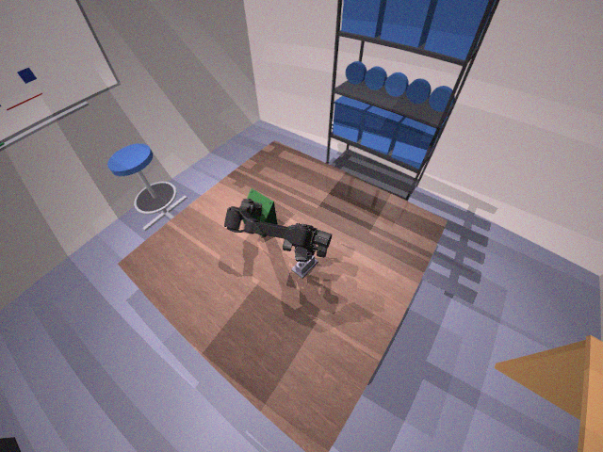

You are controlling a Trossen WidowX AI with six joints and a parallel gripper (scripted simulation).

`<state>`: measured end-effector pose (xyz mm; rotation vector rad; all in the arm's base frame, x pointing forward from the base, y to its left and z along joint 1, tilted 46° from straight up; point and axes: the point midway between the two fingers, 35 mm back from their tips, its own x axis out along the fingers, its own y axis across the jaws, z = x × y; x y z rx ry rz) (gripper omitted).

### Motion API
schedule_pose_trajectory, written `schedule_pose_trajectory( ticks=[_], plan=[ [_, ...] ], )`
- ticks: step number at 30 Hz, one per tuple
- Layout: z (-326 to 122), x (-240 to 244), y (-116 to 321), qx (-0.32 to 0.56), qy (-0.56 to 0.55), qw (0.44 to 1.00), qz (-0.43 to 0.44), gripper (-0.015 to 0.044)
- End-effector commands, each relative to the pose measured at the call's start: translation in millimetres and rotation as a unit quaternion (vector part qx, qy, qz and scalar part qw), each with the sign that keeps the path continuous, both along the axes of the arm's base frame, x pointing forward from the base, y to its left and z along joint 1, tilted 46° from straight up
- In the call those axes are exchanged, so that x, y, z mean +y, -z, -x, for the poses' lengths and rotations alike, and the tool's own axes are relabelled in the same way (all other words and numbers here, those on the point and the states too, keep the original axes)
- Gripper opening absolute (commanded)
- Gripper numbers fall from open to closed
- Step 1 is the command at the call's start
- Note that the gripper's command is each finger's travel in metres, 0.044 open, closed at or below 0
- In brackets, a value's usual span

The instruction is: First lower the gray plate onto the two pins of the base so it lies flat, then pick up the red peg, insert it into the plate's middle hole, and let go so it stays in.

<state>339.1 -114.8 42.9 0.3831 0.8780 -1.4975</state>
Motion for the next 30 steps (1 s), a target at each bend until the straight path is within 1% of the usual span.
schedule_pose_trajectory(
  ticks=[1,21,26,27,30],
  plan=[
    [0.3,0.1,1.0,-0.001,0.001,1.0,0.0,0.0],
    [1.3,0.1,2.4,0.0,0.0,1.0,0.0,0.0],
    [1.3,0.1,2.4,0.0,0.0,1.0,0.0,0.0131],
    [1.3,0.1,2.4,0.0,0.0,1.0,0.0,0.015],
    [1.3,0.1,2.4,0.0,0.0,1.0,0.0,0.015]
  ],
)
